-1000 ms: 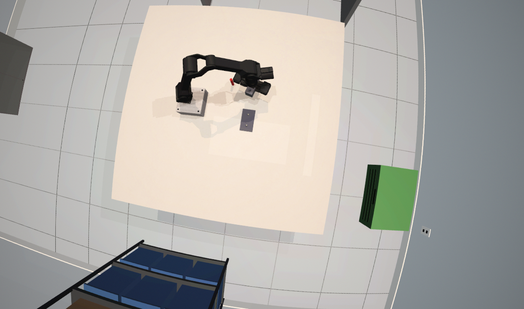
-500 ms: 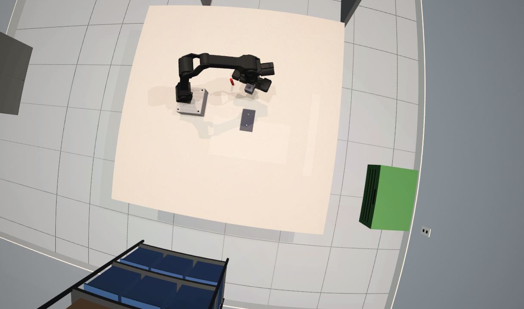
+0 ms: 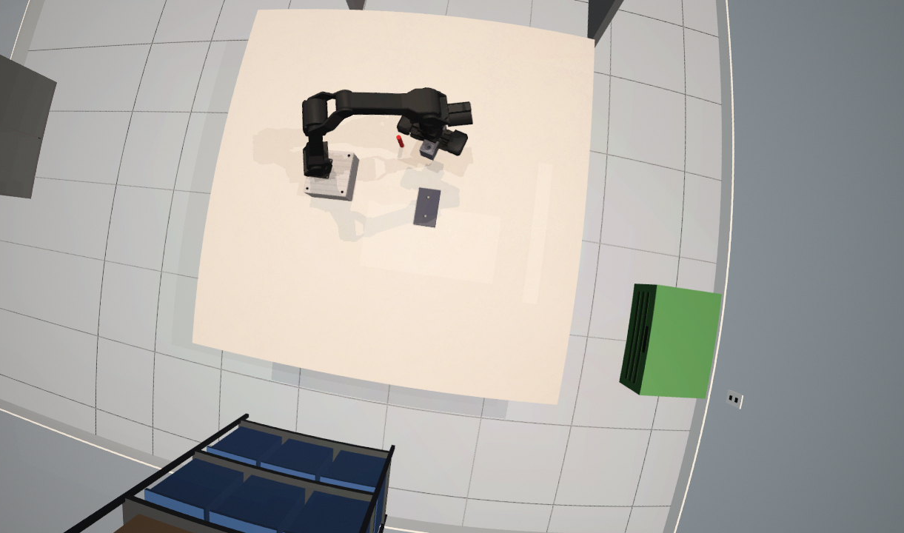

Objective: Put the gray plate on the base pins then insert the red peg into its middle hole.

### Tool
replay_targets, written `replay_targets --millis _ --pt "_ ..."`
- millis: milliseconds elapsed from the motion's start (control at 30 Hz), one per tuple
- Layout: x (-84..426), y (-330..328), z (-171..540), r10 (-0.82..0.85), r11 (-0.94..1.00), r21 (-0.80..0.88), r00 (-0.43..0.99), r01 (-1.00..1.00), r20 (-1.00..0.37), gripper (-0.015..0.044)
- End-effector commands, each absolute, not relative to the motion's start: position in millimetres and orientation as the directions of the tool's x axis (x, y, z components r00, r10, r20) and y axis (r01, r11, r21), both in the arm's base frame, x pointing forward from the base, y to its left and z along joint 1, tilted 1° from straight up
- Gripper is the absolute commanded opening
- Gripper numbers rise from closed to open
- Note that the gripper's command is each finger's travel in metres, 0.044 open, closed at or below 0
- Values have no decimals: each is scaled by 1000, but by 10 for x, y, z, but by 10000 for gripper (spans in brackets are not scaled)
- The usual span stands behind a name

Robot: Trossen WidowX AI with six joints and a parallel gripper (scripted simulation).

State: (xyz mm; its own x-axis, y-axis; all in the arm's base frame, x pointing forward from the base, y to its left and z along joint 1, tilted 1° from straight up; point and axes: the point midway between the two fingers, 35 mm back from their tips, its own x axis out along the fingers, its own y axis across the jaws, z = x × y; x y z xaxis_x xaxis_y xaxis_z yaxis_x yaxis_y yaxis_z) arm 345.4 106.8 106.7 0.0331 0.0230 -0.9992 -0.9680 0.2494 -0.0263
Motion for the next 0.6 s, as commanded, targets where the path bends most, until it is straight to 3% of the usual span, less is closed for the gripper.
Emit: replay_targets --millis 0,567 --pt "3475 970 1047 17 236 -26 31 -971 -999 0" --pt "3583 478 798 12 155 -30 32 -987 -999 0"
